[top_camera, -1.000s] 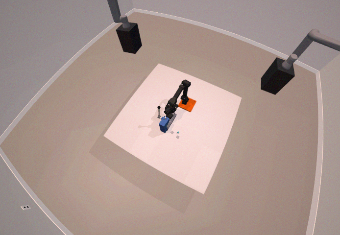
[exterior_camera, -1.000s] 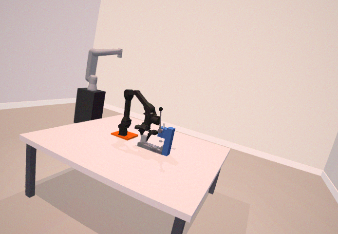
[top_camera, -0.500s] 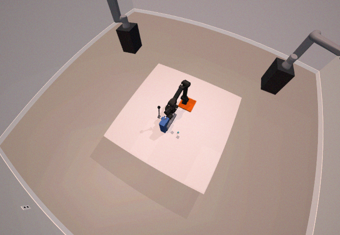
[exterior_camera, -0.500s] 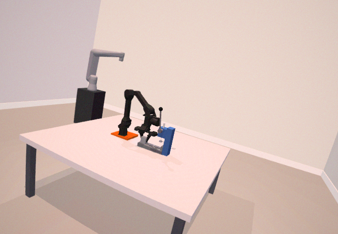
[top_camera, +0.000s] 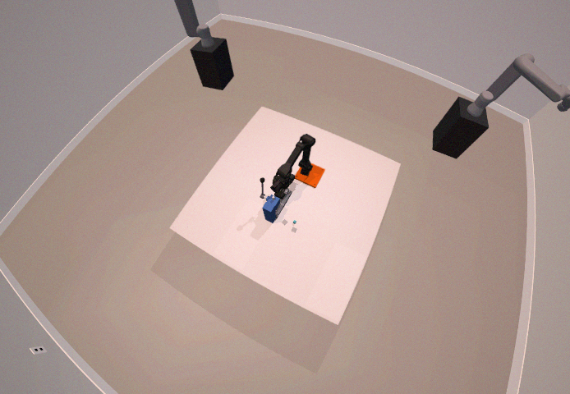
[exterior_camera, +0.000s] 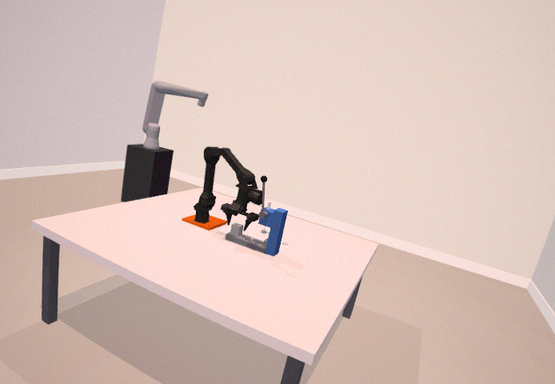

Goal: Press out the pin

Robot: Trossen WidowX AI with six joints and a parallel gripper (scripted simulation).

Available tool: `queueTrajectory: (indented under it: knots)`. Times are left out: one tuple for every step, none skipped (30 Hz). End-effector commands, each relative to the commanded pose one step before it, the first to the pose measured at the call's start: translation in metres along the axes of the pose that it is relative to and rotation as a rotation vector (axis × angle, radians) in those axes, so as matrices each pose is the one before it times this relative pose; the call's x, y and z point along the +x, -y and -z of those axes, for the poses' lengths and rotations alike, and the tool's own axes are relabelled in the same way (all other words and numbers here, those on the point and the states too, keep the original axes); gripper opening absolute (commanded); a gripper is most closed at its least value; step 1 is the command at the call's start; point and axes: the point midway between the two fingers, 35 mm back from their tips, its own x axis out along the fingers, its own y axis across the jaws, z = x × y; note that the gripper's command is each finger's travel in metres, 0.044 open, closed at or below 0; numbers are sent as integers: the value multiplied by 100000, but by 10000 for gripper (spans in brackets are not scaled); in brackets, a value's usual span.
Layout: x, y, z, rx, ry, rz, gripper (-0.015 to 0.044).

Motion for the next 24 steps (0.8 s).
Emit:
queueTrajectory:
  knots:
    - [-2682, -298, -42, 529, 408, -2787, 440]
    - [0, 0, 0, 0, 0, 0, 440]
    - [0, 0, 0, 0, 0, 0, 440]
    - [-169, -27, -5, -15, 5, -16, 414]
    - [-348, -51, -11, -32, 11, -32, 387]
    - [-553, -72, -15, -50, 17, -50, 361]
    - [-655, -70, -15, -60, 20, -57, 335]
    - [-789, -61, -14, -72, 24, -66, 309]
    - [-955, -42, -11, -87, 28, -77, 282]
    - [-1135, -4, -5, -103, 32, -86, 256]
    - [-1025, 39, 3, -93, 28, -74, 230]
    - [-626, 44, 5, -57, 17, -43, 204]
    - [-208, 18, 2, -19, 6, -14, 177]
    - [0, 0, 0, 0, 0, 0, 151]
    - [0, 0, 0, 0, 0, 0, 125]
    - [0, 0, 0, 0, 0, 0, 99]
    - [0, 0, 0, 0, 0, 0, 72]
    - [0, 0, 0, 0, 0, 0, 46]
    - [0, 0, 0, 0, 0, 0, 30]
    - [0, 0, 0, 0, 0, 0, 30]
    - [0, 0, 0, 0, 0, 0, 30]
    - [0, 0, 0, 0, 0, 0, 30]
    - [0, 0, 0, 0, 0, 0, 30]
    - [0, 0, 0, 0, 0, 0, 30]
